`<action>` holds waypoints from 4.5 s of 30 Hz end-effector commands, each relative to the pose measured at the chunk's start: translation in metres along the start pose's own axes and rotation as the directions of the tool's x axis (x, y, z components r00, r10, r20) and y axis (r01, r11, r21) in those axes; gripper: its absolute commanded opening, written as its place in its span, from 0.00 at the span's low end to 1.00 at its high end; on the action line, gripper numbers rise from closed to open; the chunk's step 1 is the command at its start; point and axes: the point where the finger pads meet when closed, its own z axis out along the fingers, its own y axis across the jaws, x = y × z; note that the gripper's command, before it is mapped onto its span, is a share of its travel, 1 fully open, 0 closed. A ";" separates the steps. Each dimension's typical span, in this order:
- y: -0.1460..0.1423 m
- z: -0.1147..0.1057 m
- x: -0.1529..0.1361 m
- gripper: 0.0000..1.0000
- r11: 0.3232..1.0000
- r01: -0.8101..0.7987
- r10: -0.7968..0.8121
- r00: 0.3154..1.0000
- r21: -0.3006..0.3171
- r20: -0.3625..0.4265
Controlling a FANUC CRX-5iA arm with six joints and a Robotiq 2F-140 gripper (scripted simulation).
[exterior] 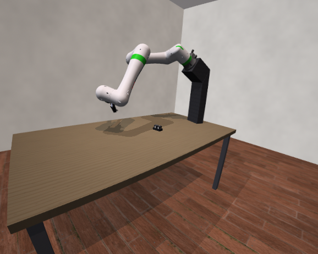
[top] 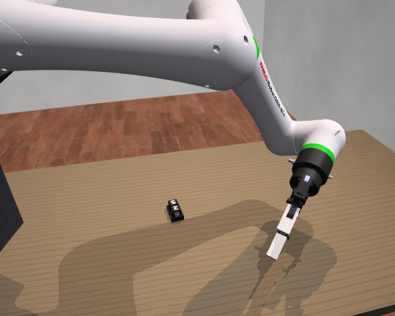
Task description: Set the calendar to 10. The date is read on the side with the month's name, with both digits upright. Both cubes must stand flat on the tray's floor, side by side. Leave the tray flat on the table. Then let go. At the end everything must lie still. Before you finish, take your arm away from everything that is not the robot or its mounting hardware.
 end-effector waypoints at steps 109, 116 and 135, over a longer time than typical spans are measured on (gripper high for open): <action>-0.159 -0.106 -0.363 1.00 0.328 -0.015 0.191 0.980 0.945 -0.051; -0.164 -0.104 -0.362 1.00 0.263 -0.282 0.273 0.939 0.923 0.209; -0.173 -0.101 -0.361 0.28 0.115 -0.668 0.361 0.718 0.735 0.596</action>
